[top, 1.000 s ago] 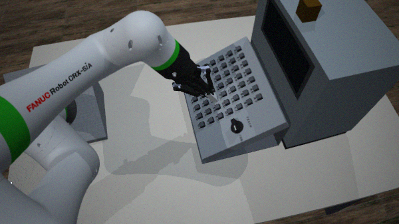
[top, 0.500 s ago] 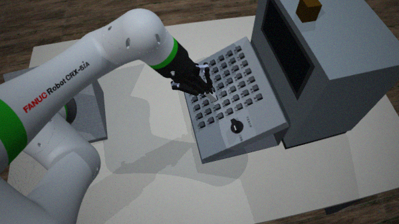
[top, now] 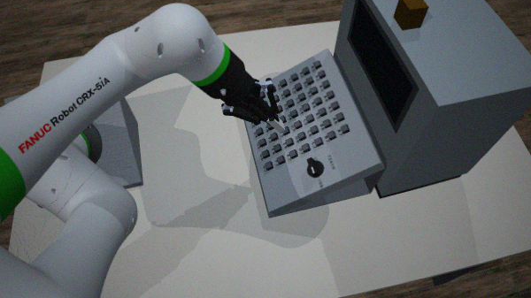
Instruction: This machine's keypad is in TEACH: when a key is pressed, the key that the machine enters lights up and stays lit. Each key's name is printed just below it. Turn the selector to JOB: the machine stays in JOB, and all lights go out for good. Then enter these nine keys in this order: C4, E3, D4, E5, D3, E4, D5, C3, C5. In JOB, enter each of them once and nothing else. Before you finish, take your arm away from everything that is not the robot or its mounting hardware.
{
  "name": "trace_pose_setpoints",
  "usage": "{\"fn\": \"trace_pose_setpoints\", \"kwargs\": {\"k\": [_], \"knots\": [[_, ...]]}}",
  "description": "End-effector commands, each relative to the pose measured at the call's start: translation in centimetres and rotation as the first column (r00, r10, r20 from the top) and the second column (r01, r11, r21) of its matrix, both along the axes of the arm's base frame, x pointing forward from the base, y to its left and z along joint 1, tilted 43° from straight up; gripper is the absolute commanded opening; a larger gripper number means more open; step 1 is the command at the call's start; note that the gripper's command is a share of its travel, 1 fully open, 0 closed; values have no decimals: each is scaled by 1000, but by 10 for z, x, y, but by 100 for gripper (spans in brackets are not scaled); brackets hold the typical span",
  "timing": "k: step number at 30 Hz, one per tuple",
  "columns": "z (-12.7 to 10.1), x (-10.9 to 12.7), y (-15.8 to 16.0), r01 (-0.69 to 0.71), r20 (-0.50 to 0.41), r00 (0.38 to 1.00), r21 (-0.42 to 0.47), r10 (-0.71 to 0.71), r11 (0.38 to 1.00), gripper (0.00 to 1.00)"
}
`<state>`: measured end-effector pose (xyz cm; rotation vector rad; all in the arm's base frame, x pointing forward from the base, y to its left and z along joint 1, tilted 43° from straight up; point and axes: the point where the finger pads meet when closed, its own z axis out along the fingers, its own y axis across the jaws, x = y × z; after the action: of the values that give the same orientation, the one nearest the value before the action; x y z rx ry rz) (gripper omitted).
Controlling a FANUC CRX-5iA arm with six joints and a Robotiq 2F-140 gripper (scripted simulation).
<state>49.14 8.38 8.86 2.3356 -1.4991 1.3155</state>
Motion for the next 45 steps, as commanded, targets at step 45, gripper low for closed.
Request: {"fn": "trace_pose_setpoints", "kwargs": {"k": [45], "knots": [[5,-15,-46,-1,0,1000,0,1,1000,0]]}}
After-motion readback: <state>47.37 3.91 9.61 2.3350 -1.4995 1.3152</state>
